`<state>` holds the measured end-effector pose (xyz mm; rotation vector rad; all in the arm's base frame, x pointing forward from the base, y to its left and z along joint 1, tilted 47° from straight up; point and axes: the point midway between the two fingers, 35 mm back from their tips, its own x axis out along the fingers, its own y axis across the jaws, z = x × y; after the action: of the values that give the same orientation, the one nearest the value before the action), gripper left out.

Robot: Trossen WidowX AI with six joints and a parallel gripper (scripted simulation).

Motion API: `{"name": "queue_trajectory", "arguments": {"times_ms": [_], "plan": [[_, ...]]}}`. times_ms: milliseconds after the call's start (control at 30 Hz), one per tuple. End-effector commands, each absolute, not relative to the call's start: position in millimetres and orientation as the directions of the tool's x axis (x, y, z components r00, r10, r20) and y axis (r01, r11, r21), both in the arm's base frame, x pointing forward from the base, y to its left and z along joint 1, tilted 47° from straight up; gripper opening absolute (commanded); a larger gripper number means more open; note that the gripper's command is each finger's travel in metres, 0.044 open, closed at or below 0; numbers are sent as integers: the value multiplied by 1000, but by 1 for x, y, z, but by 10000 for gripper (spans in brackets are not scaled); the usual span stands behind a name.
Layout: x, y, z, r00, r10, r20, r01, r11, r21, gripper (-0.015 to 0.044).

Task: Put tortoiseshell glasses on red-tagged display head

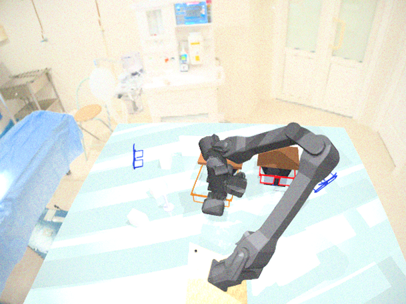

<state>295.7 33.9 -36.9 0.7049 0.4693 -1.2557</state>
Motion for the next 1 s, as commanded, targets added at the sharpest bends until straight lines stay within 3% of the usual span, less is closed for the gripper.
{"name": "queue_trajectory", "arguments": {"times_ms": [0, 967], "plan": [[302, 34, -35, 262, -695, -669, 964, 152, 219, 0], [344, 39, -27, 264, -695, -669, 963, 152, 222, 0]]}}
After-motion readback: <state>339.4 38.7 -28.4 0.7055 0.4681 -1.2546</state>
